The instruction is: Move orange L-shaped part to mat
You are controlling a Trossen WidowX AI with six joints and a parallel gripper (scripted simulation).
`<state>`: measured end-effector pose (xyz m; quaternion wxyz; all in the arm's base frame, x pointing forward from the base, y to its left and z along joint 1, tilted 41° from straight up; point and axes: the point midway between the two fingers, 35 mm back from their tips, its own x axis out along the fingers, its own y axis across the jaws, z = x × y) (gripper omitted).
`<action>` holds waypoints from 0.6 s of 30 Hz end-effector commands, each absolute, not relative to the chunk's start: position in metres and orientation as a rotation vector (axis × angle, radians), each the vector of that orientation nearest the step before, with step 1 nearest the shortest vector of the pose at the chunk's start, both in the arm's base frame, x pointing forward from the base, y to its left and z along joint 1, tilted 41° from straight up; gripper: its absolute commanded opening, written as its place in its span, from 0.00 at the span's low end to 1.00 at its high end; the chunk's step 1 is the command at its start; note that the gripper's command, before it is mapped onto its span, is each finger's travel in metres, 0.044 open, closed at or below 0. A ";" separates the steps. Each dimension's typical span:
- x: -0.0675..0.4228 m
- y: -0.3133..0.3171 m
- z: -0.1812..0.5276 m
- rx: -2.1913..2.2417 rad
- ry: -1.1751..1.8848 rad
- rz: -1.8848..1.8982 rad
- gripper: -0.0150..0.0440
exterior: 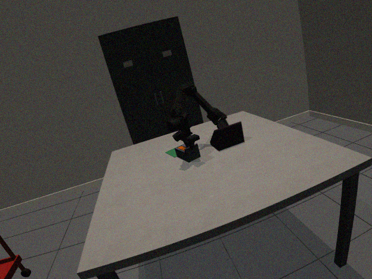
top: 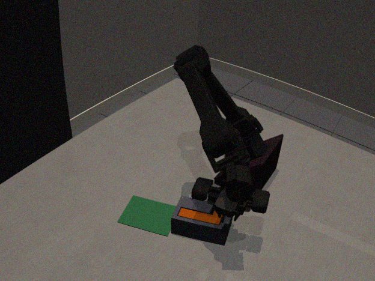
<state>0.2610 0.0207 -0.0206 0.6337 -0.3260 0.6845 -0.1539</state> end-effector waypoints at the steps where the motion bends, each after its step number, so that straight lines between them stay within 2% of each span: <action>1: 0.258 0.014 -0.026 -0.759 1.578 -0.352 0.56; 18: 0.257 -0.004 -0.047 -0.760 1.578 -0.354 0.56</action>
